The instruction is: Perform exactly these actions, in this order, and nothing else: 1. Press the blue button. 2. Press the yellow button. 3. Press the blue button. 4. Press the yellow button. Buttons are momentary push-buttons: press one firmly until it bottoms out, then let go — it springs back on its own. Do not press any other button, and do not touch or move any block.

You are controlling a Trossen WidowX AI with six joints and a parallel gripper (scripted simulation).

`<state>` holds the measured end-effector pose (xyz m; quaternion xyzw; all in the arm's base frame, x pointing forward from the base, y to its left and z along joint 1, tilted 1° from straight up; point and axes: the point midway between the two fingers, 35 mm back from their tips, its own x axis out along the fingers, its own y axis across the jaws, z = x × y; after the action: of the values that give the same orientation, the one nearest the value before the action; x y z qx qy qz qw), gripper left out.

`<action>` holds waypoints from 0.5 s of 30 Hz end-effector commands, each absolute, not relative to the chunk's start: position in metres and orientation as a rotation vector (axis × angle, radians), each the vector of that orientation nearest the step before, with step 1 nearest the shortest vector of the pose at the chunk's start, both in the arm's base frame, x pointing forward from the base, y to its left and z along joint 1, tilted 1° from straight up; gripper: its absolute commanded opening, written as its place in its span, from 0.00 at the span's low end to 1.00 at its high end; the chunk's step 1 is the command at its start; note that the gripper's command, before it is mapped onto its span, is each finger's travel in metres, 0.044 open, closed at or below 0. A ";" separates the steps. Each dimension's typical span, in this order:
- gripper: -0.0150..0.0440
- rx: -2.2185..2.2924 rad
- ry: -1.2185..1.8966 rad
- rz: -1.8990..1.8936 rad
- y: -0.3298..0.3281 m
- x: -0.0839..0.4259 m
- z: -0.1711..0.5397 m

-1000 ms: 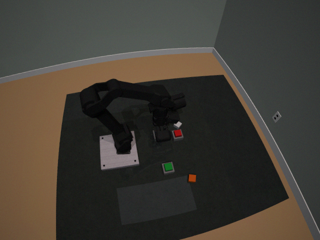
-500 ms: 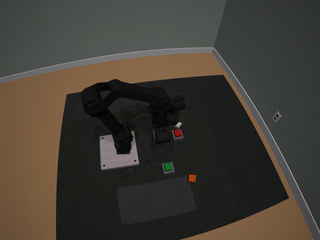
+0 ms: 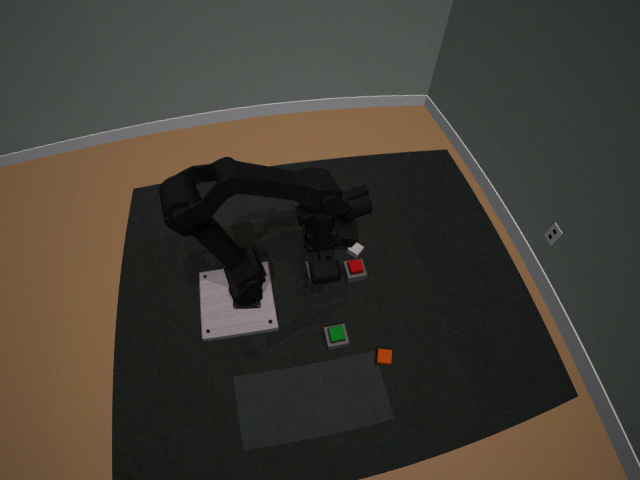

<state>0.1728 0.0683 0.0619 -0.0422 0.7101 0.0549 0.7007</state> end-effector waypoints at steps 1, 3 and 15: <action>0.29 -0.096 1.572 0.124 0.068 0.174 0.079; 0.29 -0.096 1.572 0.124 0.068 0.174 0.079; 0.29 -0.096 1.572 0.124 0.067 0.174 0.141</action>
<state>0.1758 0.0681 0.1349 -0.0398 0.7041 0.0561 0.7068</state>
